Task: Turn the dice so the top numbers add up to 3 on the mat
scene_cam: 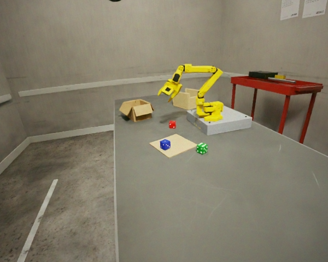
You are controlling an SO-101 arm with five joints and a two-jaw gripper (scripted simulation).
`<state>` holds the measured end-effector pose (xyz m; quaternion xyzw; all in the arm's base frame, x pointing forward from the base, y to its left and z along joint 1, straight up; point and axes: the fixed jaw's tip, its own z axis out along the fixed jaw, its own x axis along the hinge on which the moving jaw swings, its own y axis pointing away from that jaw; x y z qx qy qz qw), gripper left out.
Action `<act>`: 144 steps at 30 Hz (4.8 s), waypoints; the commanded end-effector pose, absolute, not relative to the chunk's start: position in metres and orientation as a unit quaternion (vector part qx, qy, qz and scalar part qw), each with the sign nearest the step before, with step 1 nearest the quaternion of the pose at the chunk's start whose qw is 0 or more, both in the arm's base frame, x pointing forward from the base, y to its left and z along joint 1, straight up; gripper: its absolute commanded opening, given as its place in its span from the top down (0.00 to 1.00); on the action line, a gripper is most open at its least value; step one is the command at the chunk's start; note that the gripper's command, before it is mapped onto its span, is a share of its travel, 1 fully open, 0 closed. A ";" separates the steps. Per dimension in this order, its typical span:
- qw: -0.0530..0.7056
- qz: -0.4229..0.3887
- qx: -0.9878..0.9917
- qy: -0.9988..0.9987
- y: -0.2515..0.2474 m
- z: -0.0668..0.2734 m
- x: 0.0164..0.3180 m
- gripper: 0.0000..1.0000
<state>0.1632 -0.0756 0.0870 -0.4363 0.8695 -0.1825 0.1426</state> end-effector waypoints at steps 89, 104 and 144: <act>-0.177 0.019 0.202 0.963 -0.045 -0.004 0.164 0.65; -0.189 0.017 0.202 0.961 -0.041 -0.004 0.162 0.65; -0.189 0.017 0.202 0.961 -0.041 -0.028 0.162 0.65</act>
